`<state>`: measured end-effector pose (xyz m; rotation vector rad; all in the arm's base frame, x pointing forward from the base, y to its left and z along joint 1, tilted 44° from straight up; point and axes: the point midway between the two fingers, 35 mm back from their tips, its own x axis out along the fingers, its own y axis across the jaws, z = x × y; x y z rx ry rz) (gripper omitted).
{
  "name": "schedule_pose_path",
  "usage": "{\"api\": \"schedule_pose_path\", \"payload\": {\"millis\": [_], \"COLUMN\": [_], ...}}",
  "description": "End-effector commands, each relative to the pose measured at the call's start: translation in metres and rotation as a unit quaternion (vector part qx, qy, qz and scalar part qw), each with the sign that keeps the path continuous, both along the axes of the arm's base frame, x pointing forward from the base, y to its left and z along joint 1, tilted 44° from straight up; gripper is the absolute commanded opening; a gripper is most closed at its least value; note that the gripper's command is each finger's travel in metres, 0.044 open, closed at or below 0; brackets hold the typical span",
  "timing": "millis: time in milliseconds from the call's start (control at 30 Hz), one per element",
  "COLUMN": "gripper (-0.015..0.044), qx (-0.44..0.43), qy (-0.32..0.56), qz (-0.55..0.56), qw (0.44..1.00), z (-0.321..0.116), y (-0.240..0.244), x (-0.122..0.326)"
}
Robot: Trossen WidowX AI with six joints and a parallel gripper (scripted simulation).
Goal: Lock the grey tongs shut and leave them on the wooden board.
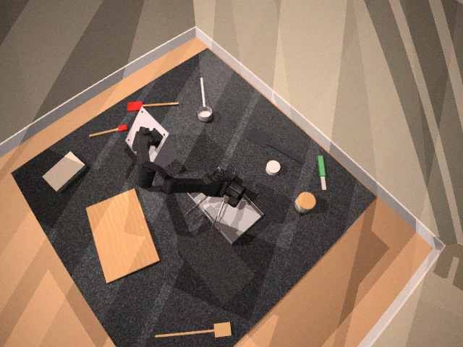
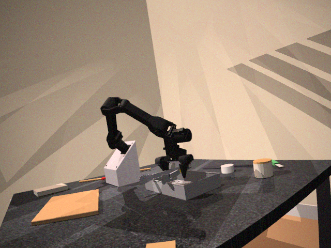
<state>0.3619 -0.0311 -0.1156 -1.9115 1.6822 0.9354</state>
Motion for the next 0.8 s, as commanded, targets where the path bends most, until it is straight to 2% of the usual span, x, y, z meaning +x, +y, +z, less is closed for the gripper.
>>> {"api": "schedule_pose_path", "payload": {"millis": [0,300,767], "gripper": [0.0440,0.0440,0.0347], "qx": [-0.004,-0.005,-0.002], "qy": [0.010,0.010,0.003], "qz": [0.000,0.000,-0.001], "qw": [1.000,1.000,1.000], "z": [-0.0086,-0.0113,-0.0081], "y": [-0.0081,-0.0111,-0.0087], "x": [-0.0060,-0.0064,-0.0026]}}
